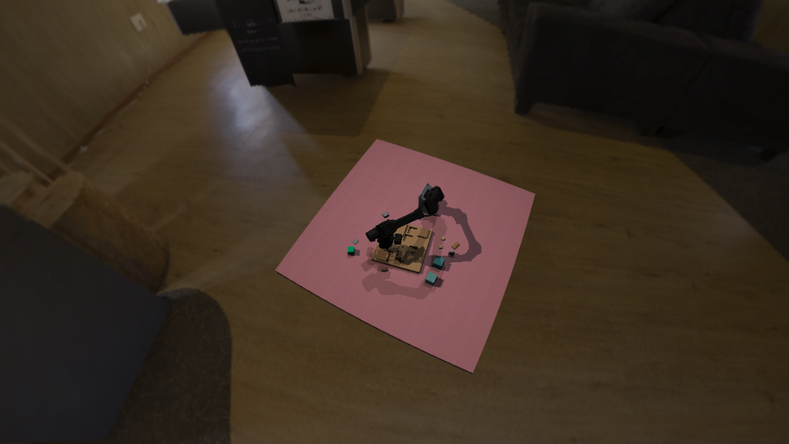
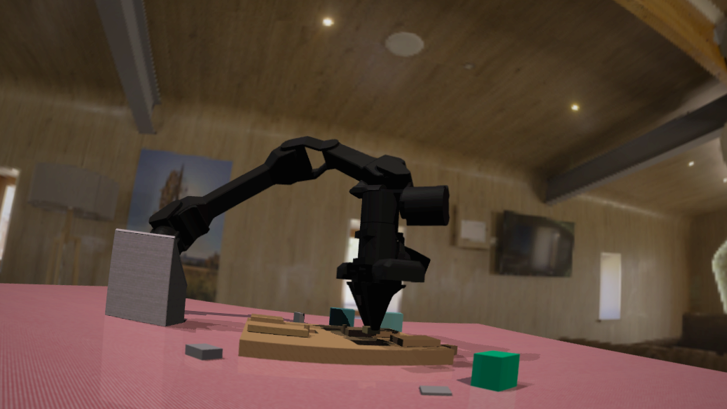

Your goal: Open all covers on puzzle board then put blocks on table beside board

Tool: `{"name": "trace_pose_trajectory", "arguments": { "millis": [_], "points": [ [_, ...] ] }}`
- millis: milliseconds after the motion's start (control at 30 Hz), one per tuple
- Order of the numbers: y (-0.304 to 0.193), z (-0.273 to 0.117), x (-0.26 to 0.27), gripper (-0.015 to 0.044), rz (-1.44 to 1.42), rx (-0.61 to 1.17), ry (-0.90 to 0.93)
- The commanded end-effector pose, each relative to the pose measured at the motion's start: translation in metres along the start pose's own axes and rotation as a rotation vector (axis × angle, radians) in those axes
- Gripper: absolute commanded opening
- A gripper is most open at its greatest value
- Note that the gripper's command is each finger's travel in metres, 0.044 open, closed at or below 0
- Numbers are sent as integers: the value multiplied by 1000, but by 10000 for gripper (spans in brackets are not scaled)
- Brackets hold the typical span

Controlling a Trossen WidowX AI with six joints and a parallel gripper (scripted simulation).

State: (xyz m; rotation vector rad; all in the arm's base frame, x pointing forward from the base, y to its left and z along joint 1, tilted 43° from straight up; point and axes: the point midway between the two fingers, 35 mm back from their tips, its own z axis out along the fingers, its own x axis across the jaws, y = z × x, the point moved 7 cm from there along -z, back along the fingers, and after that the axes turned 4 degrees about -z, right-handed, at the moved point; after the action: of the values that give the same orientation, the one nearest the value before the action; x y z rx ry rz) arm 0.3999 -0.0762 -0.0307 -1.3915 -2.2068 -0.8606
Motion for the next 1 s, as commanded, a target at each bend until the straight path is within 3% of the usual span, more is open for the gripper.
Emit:
{"name": "trace_pose_trajectory", "arguments": {
  "millis": [0,967],
  "points": [
    [0,-4,0,80,-6,4,-1],
    [0,-63,0,80,-4,6,-2]
  ]
}}
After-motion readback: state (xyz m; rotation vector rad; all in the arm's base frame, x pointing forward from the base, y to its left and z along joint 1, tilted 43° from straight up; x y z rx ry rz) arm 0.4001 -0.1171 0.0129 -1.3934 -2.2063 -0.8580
